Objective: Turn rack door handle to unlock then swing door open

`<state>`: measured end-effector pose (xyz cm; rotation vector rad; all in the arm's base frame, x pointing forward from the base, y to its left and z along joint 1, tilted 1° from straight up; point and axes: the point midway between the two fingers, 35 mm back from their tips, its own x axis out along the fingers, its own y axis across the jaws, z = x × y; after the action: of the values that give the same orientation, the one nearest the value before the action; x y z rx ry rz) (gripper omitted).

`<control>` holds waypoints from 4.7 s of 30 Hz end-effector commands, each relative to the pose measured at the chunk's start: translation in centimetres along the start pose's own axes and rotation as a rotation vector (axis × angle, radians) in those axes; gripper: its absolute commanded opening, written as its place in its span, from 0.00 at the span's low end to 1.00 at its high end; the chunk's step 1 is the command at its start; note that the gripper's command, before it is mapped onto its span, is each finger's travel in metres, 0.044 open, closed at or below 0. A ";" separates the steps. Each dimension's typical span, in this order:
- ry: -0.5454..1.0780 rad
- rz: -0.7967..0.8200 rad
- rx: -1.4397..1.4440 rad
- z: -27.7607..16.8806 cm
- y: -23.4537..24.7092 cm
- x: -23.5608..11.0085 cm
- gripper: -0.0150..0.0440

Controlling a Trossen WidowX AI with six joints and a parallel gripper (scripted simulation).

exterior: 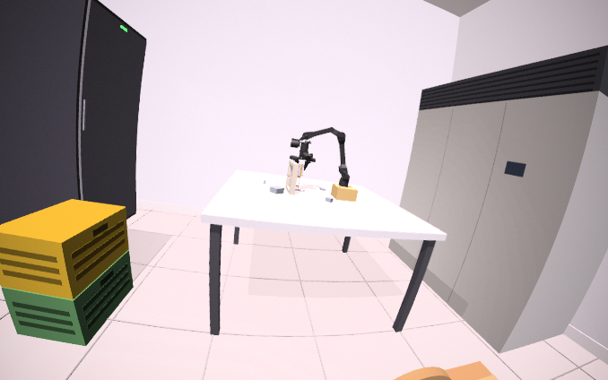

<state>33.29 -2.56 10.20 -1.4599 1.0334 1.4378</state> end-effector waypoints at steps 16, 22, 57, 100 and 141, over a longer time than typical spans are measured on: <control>-0.002 -0.003 -0.007 0.0 -0.1 0.0 0.48; -0.002 -0.003 -0.007 0.0 -0.1 0.0 0.41; -0.003 -0.001 0.398 1.2 1.6 0.0 0.28; -0.007 0.006 1.110 8.4 6.5 0.1 0.28; -0.010 0.013 1.662 16.2 6.7 0.0 0.28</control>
<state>21.61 10.32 9.99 -0.2237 1.5560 0.2370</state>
